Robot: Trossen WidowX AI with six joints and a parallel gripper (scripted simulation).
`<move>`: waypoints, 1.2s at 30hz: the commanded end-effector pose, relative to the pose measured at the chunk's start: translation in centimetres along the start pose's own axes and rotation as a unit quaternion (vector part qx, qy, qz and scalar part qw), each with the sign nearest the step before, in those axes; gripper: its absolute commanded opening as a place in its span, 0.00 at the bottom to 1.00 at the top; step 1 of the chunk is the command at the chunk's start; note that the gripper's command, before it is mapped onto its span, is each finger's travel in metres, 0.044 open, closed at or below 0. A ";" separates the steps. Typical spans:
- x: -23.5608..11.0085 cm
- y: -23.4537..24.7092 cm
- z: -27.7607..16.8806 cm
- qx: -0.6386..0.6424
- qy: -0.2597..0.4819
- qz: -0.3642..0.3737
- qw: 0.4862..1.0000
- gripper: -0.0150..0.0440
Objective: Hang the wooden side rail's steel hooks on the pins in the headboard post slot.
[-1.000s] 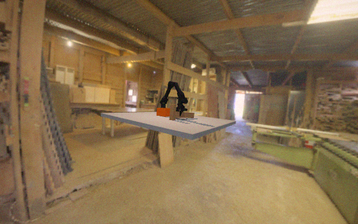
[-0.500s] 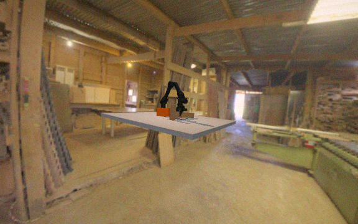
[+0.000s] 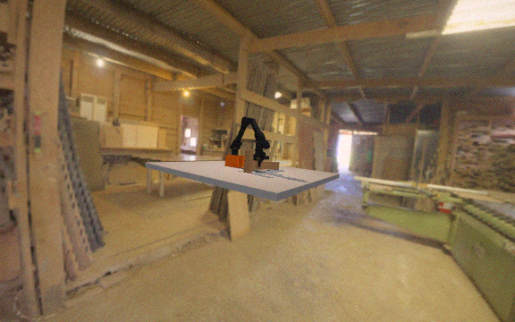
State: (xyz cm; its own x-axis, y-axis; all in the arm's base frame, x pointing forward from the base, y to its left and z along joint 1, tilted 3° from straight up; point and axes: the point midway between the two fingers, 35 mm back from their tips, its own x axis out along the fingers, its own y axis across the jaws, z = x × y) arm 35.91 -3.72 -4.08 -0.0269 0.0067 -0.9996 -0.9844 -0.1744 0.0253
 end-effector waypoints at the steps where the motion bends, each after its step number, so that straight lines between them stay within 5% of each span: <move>1: -0.3 -0.1 -0.3 -0.002 0.003 -0.003 1.000 0.25; 36: -0.3 -0.3 -0.6 -0.002 0.003 -0.003 1.000 0.25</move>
State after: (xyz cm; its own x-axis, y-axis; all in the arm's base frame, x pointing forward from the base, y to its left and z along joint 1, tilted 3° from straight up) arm 36.07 -4.10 -3.96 -0.0291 0.0038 -0.9996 -0.9840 -0.1757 0.0280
